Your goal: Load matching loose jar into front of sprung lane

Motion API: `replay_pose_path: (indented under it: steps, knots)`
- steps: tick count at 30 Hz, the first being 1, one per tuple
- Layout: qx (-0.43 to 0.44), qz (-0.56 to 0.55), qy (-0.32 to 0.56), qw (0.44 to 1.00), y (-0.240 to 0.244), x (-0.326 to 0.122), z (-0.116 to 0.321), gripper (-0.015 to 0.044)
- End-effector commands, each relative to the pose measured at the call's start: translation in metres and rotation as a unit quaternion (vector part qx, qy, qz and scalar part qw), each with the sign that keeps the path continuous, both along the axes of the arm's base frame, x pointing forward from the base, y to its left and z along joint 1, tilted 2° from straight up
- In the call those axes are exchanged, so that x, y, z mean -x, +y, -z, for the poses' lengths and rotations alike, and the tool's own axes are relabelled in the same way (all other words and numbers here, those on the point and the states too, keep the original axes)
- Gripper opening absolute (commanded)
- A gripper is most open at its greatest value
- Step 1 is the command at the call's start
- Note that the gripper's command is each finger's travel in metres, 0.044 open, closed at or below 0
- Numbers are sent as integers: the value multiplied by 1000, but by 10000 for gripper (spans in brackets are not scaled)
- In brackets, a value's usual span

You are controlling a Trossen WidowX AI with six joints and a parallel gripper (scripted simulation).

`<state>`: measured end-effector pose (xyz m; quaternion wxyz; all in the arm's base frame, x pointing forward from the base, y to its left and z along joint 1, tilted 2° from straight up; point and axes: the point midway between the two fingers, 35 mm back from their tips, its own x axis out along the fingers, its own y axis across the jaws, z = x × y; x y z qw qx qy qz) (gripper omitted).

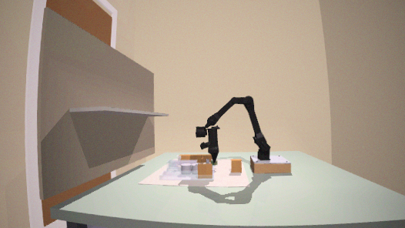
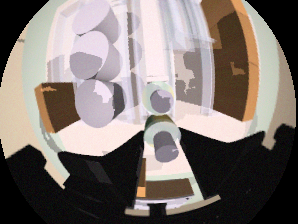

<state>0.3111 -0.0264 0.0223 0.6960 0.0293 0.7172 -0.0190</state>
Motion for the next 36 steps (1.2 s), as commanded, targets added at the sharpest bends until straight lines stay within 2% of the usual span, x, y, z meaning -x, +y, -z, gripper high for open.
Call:
replay_pose_path:
  steps: [1,36]
  knots:
    - [1,-1,-14,1000,-1,-10,-3,0]
    - [1,-1,-15,1000,-2,-24,-6,0]
